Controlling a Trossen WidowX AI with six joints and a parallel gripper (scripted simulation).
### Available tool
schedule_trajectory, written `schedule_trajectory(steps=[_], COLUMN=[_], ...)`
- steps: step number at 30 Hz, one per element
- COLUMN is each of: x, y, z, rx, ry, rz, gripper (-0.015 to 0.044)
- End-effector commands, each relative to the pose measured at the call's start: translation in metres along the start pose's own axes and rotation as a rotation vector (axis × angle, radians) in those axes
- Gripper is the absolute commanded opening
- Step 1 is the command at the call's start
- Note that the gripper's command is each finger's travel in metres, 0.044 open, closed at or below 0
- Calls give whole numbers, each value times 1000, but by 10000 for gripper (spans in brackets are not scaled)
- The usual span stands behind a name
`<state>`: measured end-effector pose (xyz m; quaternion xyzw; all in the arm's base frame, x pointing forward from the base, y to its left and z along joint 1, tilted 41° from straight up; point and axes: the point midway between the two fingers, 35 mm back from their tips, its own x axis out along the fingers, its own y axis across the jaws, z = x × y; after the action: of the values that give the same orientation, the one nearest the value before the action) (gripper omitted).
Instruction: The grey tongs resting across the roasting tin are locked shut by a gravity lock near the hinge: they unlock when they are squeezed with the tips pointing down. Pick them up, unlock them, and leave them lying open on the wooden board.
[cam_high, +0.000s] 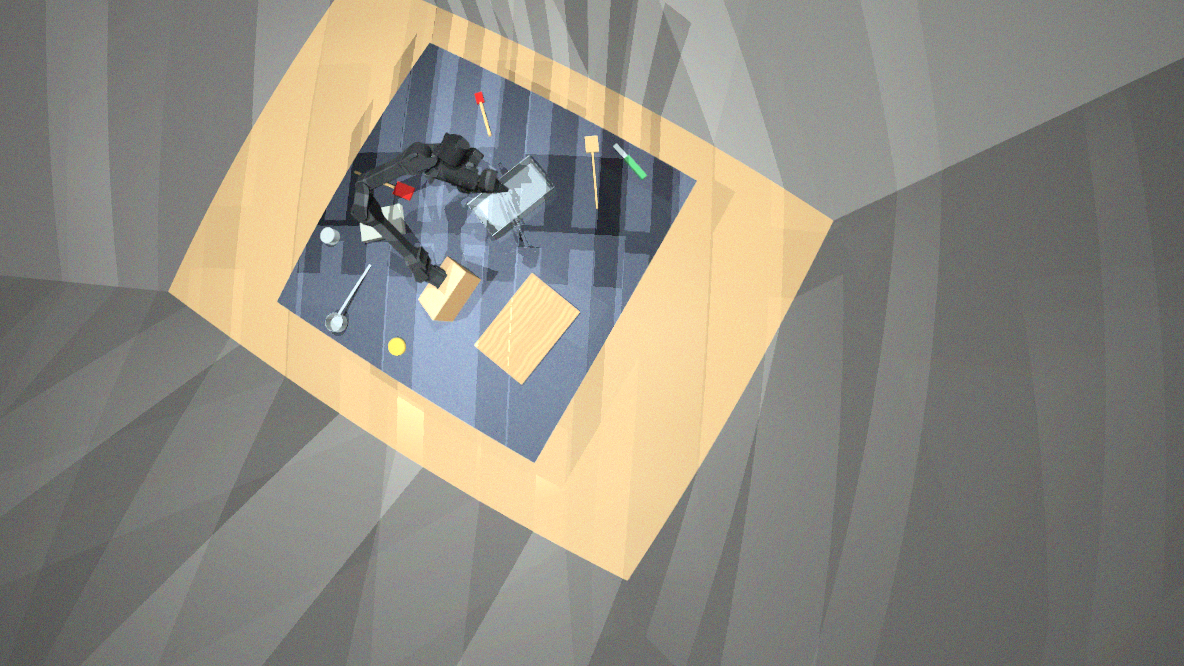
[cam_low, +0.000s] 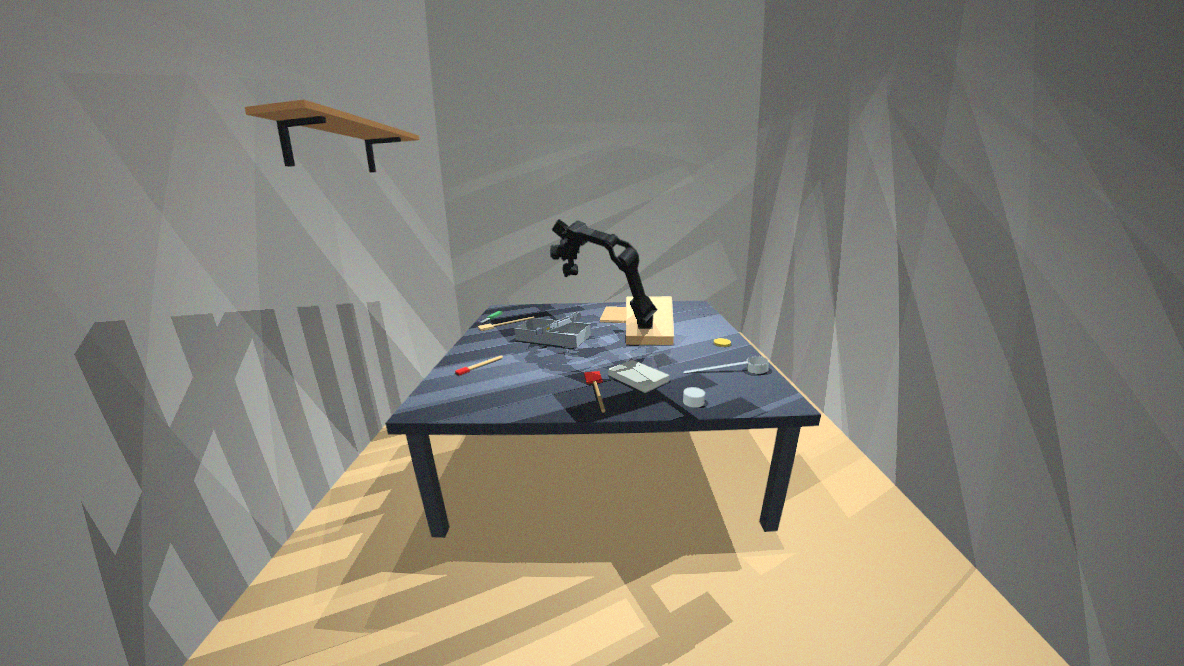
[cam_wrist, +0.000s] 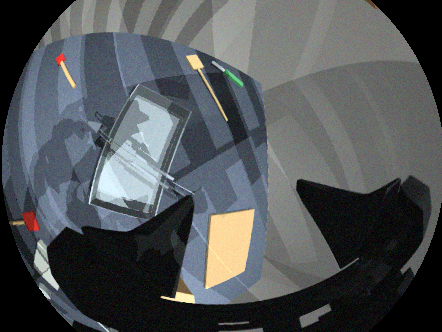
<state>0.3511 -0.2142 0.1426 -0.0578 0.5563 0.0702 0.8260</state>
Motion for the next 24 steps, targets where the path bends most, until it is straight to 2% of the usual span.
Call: schedule_trajectory(steps=[1,7,10,24], x=[41,108,128,129], y=[40,124,158,162], z=[11,16,14,14], rx=[-205,-549,-655,-661], ry=[12,-36,-79,-82], rz=[202,591,737,747], gripper=[440,440,440,440])
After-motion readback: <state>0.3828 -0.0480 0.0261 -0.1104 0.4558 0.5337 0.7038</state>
